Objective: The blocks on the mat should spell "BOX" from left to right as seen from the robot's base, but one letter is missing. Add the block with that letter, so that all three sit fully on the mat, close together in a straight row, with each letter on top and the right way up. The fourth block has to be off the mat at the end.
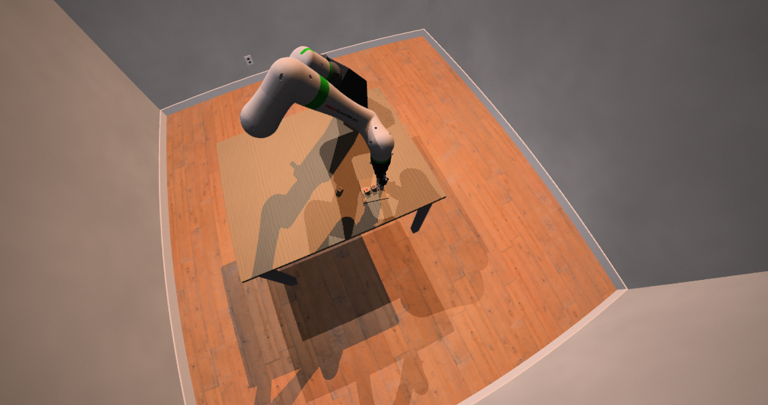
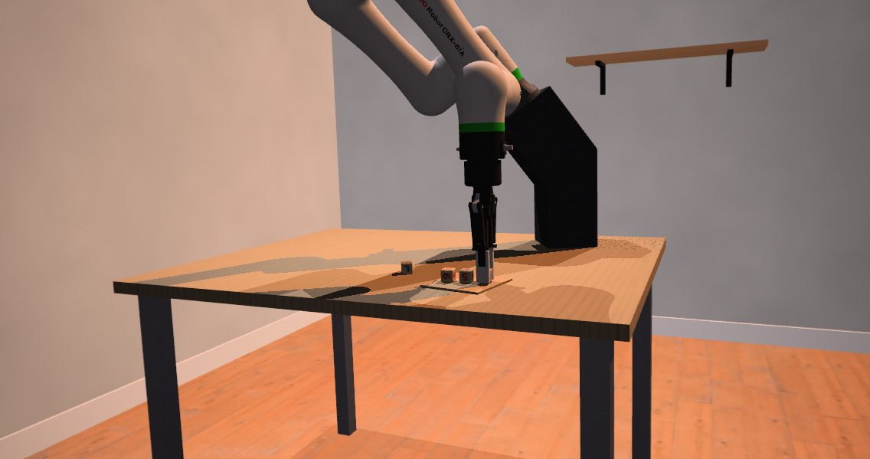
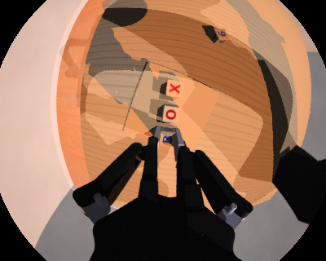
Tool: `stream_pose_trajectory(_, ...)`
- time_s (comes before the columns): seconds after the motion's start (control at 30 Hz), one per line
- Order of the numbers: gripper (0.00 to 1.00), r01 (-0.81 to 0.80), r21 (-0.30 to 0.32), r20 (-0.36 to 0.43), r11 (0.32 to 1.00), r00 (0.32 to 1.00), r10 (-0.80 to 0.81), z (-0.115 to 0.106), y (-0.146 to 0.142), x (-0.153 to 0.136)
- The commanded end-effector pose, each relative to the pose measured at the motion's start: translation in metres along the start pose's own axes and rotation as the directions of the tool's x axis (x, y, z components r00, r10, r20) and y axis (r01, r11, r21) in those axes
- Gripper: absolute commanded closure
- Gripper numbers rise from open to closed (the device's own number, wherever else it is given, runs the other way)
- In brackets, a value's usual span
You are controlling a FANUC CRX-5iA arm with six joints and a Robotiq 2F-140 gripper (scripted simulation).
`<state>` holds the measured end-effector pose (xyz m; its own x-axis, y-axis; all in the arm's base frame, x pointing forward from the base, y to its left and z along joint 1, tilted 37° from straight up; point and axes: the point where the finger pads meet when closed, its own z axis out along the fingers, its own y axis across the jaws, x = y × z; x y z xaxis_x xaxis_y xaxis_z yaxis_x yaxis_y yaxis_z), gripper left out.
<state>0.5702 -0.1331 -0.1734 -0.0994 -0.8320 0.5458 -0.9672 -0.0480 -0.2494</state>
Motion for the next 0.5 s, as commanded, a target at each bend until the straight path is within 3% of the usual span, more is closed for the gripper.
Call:
stream_pose_trajectory(0.0, 0.87, 0.0, 0.0, 0.0, 1.0, 1.0, 0.0, 0.0008, -0.0001, -0.0002)
stream_pose_trajectory(0.47, 0.87, 0.0, 0.0, 0.0, 1.0, 1.0, 0.0, 0.0025, -0.0001, -0.0002)
